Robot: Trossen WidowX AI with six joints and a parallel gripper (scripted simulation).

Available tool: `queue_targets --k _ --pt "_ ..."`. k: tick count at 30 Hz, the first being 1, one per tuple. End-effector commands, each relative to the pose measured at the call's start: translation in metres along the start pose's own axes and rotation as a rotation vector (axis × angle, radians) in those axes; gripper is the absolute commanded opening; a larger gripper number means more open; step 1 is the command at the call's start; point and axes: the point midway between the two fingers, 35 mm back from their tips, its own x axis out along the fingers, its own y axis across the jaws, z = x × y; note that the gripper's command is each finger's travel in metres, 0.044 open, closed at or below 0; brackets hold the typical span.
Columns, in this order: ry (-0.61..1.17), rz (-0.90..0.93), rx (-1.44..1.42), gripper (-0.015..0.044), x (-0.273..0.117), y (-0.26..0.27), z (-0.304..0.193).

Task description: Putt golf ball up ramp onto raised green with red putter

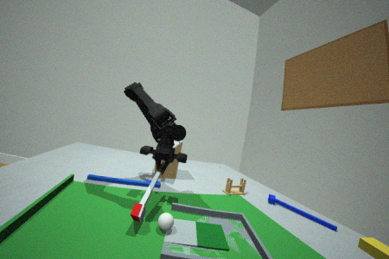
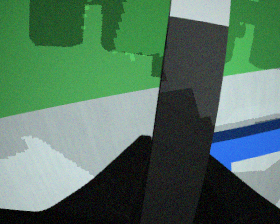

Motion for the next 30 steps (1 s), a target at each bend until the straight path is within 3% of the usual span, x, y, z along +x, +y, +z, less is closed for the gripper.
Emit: queue_targets --k 1,12,30 --pt "-0.005 0.003 0.008 0.0 -0.006 0.007 0.001" --pt "-0.003 0.004 0.008 0.0 -0.06 0.007 0.001" --pt "0.006 -0.006 -0.007 0.0 -0.052 0.008 -0.002"
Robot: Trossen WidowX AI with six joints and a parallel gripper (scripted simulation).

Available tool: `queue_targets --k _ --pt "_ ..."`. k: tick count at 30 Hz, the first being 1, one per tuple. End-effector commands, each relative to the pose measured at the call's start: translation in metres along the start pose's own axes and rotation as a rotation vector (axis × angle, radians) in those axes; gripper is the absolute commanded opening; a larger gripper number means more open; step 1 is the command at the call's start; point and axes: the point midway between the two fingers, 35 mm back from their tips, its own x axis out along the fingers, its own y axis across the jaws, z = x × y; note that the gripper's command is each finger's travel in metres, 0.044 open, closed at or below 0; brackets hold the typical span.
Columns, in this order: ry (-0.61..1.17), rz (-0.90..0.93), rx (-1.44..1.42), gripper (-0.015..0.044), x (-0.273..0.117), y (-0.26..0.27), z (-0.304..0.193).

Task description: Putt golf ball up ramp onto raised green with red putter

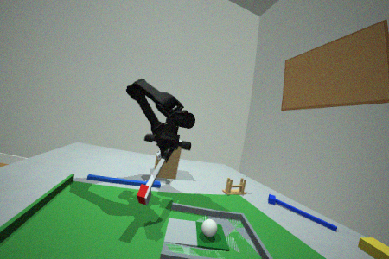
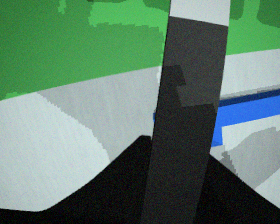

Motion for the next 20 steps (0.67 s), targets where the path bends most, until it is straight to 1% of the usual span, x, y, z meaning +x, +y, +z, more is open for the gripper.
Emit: queue_targets --k 1,20 --pt "-0.002 0.0 -0.003 0.0 0.0002 0.0005 0.0" --pt "-0.002 0.0 -0.003 0.0 0.0002 0.0005 0.0"
